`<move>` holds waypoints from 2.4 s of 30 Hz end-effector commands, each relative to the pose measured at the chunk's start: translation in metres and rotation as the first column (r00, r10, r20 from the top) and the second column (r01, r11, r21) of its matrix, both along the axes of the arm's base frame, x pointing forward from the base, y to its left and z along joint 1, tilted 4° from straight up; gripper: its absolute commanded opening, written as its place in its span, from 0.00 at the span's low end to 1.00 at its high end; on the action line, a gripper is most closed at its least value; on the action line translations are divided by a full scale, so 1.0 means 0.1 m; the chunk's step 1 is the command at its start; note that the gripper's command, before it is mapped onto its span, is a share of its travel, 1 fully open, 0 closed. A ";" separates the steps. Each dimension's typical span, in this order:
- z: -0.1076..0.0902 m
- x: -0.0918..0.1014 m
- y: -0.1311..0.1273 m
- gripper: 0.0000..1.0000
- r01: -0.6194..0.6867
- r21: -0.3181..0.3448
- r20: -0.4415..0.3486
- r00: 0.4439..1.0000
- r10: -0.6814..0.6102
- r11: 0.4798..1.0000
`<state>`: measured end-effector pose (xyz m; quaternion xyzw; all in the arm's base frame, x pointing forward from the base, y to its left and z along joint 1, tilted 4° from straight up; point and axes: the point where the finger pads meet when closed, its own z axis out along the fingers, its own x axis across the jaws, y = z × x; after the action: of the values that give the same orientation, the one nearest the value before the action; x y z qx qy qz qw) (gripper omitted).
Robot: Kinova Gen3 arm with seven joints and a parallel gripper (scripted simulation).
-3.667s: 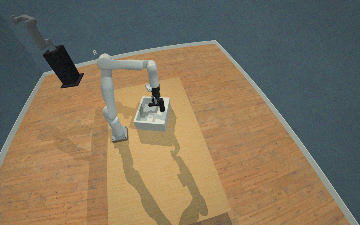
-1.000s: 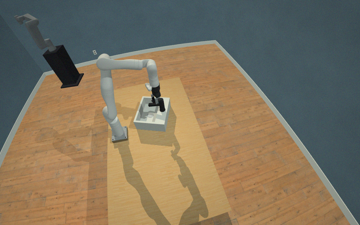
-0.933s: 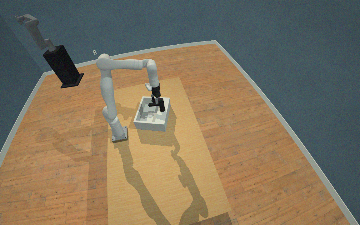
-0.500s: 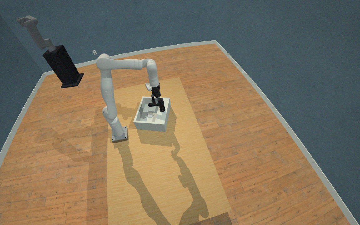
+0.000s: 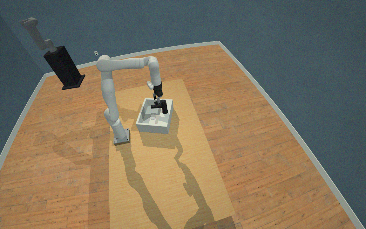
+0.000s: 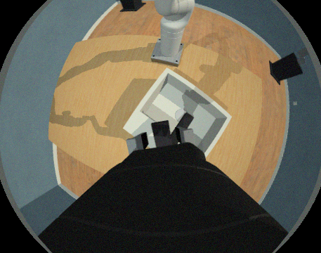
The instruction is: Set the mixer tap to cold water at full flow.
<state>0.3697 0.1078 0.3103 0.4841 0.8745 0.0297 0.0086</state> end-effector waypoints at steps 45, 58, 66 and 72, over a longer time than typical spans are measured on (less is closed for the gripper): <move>0.39 0.00 -0.01 0.00 -0.002 0.004 0.006 1.000 0.001 1.000; 0.39 0.00 -0.01 0.00 -0.002 0.004 0.006 1.000 0.001 1.000; 0.39 -0.01 -0.01 0.00 -0.004 0.004 0.006 1.000 0.004 1.000; 0.39 -0.01 -0.01 0.00 -0.011 0.004 0.007 1.000 0.011 1.000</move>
<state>0.3690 0.1067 0.3490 0.4801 0.8766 0.0321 0.0101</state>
